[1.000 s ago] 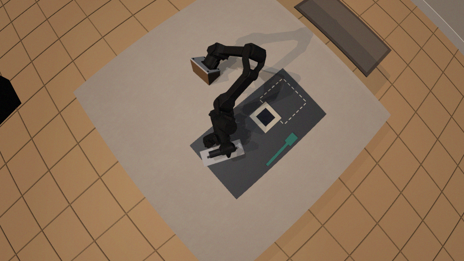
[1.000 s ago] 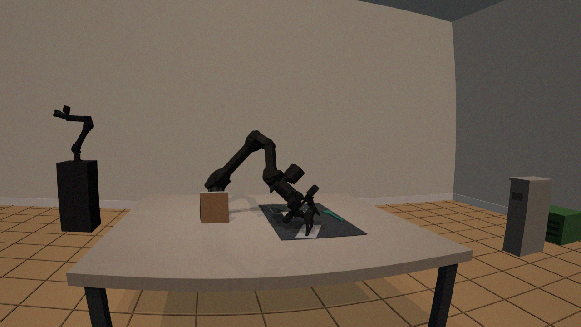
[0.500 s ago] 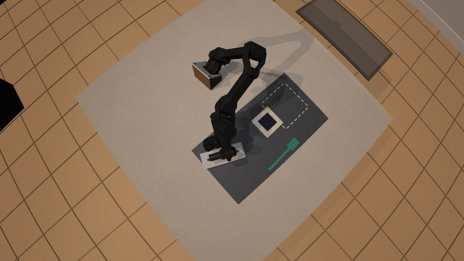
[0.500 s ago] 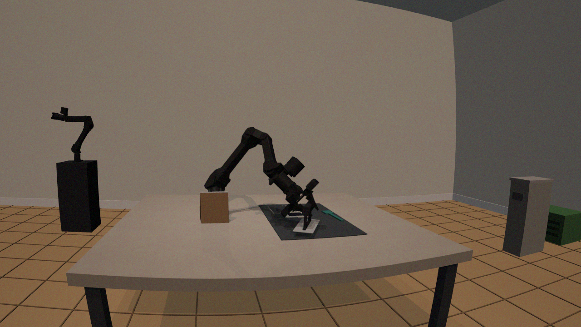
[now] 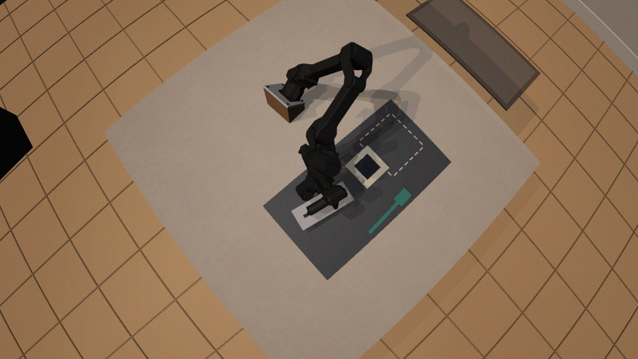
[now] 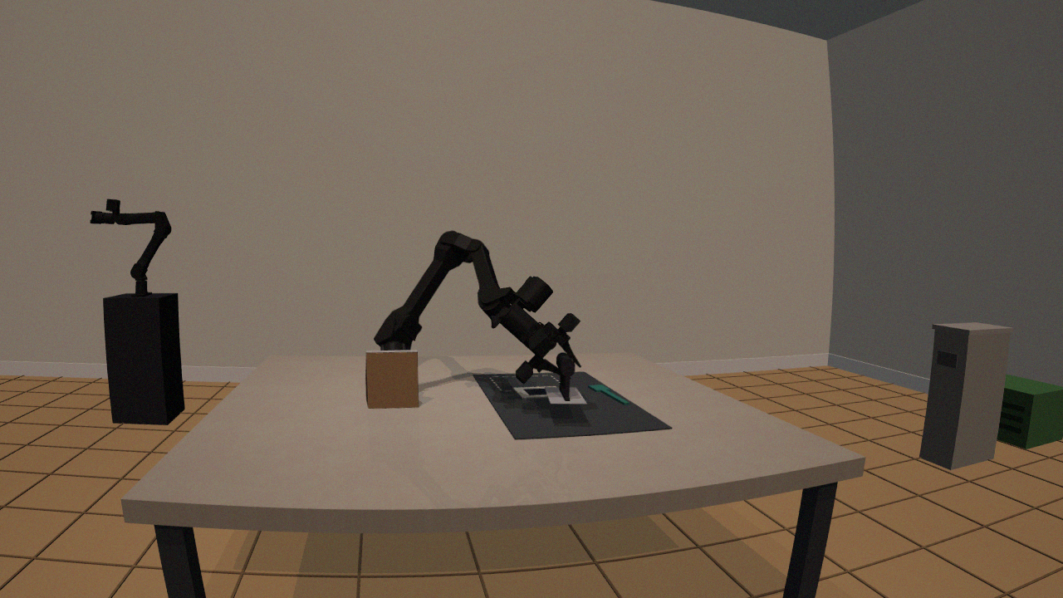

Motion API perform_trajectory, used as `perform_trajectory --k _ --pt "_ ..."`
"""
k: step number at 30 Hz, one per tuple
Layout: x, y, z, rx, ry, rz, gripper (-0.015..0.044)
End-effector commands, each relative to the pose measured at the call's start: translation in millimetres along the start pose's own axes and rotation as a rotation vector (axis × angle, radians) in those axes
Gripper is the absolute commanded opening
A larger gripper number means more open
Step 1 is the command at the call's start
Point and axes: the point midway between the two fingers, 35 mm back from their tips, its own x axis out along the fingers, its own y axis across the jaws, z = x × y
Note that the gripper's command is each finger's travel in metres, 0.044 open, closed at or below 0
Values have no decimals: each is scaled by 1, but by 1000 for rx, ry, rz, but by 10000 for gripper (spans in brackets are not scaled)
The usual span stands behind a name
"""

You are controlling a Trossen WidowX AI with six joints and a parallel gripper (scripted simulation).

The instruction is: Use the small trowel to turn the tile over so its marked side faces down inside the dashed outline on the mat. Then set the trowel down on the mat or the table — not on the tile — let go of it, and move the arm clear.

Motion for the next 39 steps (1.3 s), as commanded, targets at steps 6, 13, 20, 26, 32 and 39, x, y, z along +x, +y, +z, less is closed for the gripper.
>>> perform_trajectory --k 6,13,20,26,32,39 --pt "-6 -3 -51 -167 116 23 0" --pt "-3 -9 -51 -168 116 23 0" --pt "2 -20 -51 -168 116 23 0" --pt "6 -29 -51 -167 116 23 0" --pt "10 -38 -51 -166 117 23 0" --pt "11 -42 -54 -165 117 22 0"
